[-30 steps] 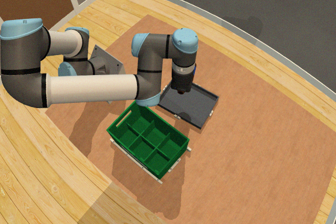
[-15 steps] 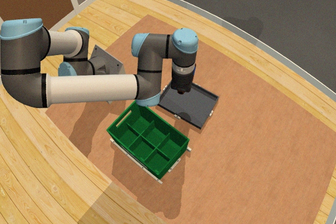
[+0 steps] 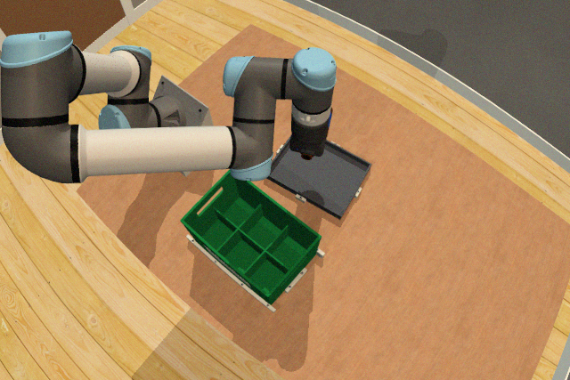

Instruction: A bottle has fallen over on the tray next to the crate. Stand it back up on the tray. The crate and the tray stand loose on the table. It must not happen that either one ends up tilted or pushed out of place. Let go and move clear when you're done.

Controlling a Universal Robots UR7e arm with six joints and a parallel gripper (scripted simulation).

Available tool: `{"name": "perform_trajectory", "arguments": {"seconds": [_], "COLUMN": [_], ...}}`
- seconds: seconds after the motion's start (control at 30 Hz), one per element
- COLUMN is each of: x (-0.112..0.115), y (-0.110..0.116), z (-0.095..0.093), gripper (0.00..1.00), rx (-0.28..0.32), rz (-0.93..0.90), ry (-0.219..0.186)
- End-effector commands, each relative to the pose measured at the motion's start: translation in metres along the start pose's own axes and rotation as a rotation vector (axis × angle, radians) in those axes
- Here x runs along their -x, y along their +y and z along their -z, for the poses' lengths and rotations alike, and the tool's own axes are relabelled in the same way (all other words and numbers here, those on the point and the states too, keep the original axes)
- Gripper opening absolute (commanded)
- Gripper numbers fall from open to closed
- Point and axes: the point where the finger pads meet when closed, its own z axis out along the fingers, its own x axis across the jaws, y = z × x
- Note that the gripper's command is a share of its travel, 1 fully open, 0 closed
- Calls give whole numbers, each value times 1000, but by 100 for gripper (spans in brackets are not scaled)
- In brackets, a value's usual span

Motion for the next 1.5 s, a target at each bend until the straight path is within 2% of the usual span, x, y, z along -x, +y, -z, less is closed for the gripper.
{"name": "perform_trajectory", "arguments": {"seconds": [0.0,0.47,0.9,1.47], "x": [-1,-2,-1,-2], "y": [0,0,-1,-1], "z": [0,0,0,1], "gripper": [0,0,0,0], "rx": [0,18,99,172], "rz": [-1,0,-1,0], "ry": [0,1,-2,2]}}
